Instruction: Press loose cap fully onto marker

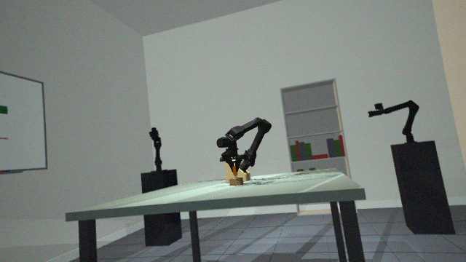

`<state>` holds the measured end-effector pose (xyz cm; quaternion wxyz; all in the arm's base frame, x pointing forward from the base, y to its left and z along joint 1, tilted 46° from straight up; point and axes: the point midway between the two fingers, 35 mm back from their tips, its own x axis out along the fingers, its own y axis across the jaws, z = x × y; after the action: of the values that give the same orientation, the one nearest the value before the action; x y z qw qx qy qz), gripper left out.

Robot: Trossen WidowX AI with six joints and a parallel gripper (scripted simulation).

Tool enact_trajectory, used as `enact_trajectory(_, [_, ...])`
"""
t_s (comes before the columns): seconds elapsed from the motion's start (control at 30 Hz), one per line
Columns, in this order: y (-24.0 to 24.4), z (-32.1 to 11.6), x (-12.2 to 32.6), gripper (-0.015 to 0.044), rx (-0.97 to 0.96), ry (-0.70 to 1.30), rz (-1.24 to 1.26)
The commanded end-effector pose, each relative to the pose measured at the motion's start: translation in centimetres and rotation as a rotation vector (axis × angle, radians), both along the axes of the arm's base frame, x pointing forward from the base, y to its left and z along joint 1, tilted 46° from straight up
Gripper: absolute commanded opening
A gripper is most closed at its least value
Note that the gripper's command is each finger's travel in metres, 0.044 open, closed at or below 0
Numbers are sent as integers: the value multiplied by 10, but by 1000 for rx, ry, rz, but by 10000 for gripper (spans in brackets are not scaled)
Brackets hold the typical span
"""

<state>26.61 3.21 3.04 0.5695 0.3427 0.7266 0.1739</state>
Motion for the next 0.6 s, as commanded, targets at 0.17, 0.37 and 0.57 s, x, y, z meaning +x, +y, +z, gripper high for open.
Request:
enact_trajectory(0.17, [1,0,0,0,4,3,-3])
enact_trajectory(0.37, [1,0,0,157,1,1,0])
enact_trajectory(0.57, [1,0,0,315,1,1,0])
